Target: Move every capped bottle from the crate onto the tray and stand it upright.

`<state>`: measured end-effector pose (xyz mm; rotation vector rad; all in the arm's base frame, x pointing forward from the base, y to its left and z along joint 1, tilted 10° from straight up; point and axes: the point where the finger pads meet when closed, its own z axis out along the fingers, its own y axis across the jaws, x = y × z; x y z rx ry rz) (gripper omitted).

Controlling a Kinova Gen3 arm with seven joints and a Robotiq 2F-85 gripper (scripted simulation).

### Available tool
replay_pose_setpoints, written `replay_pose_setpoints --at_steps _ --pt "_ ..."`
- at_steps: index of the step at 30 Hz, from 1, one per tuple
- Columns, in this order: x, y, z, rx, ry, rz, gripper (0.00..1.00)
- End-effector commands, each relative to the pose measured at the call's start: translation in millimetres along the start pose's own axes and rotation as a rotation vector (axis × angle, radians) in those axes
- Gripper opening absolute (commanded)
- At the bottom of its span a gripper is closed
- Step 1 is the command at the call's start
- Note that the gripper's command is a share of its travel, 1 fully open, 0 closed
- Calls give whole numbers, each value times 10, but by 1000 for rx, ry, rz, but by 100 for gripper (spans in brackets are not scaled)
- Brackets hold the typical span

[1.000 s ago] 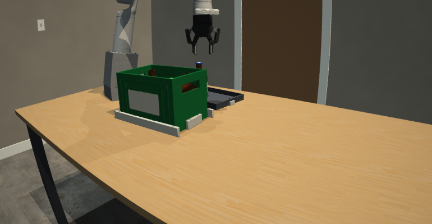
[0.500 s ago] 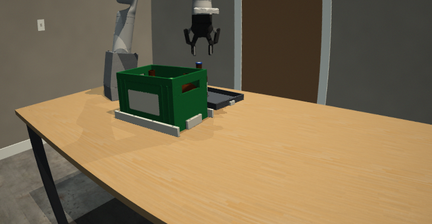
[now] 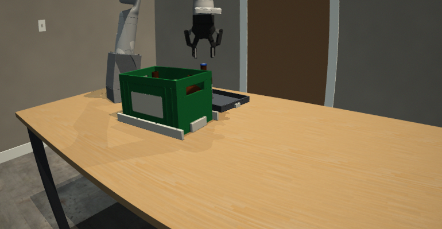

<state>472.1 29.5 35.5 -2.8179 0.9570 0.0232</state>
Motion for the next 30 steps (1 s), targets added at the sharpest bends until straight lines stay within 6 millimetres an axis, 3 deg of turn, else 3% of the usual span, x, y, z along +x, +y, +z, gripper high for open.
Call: replay_pose_setpoints --at_steps 1,30 --pt "108 73 5 3 0 17 60" --pt "658 576 18 2 1 14 60"
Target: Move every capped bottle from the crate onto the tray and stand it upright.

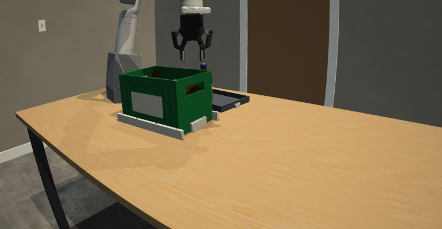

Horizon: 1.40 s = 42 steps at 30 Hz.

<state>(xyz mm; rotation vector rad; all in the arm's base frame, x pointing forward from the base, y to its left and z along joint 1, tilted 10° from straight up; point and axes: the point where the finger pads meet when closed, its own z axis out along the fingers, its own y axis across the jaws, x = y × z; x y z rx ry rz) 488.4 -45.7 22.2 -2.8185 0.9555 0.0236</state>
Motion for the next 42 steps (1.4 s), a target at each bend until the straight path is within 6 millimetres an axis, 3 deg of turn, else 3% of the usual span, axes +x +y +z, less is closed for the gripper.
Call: replay_pose_setpoints --at_steps 1,24,42 --pt "89 91 2 2 1 15 60" --pt "535 574 17 3 0 20 60" --pt "601 665 20 3 0 20 60"
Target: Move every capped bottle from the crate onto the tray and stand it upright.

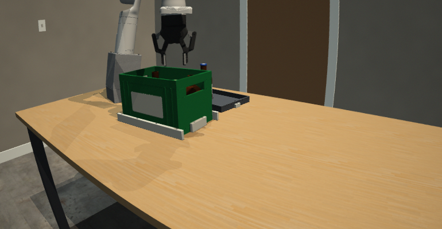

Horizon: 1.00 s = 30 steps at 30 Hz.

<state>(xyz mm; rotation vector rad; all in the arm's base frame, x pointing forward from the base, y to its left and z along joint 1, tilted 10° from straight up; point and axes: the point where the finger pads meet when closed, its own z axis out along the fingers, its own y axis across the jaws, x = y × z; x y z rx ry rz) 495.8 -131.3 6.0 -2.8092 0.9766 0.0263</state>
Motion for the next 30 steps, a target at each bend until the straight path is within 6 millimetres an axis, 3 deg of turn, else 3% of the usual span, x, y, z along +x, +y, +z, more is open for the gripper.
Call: replay_pose_setpoints --at_steps 1,16,30 --pt "15 15 -5 1 1 4 60" --pt "9 30 260 1 1 4 60" --pt "1 23 274 1 2 4 60"
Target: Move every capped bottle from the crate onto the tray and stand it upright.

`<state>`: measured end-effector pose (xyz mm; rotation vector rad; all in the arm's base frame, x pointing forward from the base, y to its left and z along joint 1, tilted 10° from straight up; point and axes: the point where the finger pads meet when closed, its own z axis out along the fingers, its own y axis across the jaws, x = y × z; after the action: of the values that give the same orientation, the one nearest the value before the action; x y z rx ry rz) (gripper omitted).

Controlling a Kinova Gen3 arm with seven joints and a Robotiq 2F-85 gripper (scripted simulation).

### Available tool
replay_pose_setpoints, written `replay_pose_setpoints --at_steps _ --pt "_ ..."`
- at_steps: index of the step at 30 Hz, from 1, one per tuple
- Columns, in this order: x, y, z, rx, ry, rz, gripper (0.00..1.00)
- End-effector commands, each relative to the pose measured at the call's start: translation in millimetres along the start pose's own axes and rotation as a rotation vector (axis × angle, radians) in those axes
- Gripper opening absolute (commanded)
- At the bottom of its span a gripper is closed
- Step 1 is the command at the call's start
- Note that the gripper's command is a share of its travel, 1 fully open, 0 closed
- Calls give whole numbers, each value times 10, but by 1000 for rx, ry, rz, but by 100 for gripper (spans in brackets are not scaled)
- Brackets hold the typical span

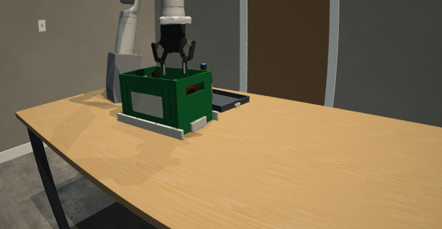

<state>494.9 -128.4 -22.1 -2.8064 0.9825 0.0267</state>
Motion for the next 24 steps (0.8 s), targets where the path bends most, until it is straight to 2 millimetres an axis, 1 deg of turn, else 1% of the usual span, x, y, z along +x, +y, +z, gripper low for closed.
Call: replay_pose_setpoints --at_steps 1,5,20,24 --pt "5 -3 -7 0 2 0 60" --pt "5 -3 -7 0 2 0 60" --pt "19 -4 192 0 2 0 60" --pt "30 2 195 0 5 1 60"
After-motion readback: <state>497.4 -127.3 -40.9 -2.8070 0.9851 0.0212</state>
